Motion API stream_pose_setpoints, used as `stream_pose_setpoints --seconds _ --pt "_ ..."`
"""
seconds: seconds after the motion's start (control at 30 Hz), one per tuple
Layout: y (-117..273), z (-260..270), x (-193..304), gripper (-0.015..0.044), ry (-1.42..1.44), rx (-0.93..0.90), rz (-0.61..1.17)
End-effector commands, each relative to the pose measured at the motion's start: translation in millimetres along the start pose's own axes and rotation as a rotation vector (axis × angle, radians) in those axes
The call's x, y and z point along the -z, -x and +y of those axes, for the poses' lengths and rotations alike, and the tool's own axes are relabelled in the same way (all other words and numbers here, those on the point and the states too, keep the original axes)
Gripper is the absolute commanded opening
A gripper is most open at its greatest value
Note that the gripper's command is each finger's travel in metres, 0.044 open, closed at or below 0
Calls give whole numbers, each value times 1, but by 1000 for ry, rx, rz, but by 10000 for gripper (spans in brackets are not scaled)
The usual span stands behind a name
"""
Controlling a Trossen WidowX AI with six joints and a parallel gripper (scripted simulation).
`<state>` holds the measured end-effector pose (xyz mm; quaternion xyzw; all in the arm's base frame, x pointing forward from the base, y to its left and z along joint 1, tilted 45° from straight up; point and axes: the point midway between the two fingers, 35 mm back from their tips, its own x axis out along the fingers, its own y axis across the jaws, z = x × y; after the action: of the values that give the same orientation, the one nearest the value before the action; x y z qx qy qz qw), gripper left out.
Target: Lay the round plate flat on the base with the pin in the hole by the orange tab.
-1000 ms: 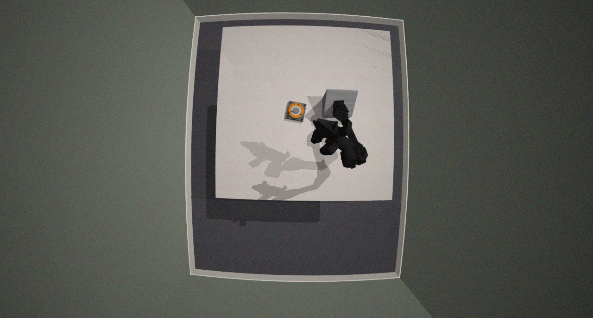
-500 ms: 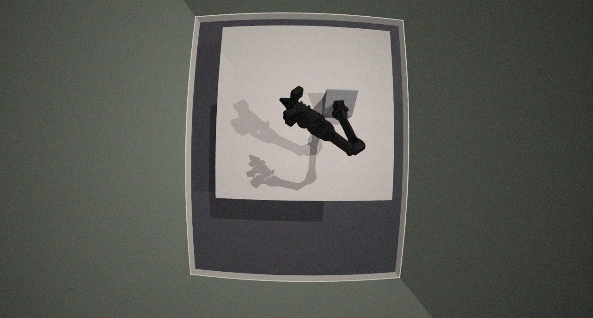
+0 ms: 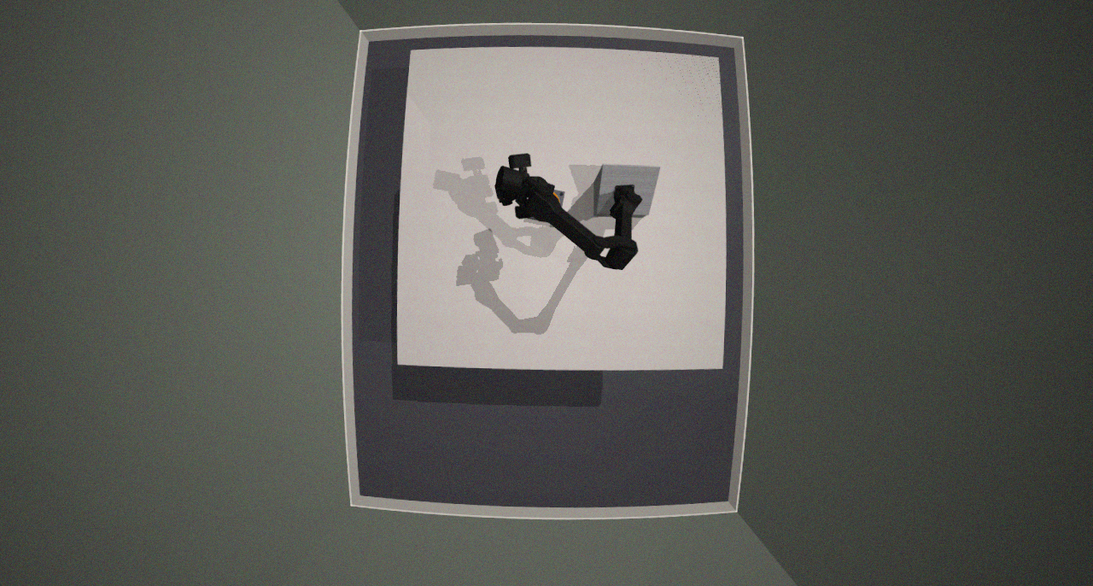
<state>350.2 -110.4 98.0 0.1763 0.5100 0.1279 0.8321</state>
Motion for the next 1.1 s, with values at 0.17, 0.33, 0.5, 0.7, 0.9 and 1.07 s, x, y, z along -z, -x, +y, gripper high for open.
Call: stream_pose_setpoints --seconds 0.17,0.33,0.5,0.7,0.9,1.07 --pt "-93 38 69 0 -170 -287 345" --pt "-99 42 75 0 -185 -306 373" --pt "-106 46 76 0 -185 -306 373" --pt "-137 59 88 0 -185 -308 373" --pt "-140 62 89 0 -185 -309 373" --pt "-138 69 88 0 -185 -309 373"
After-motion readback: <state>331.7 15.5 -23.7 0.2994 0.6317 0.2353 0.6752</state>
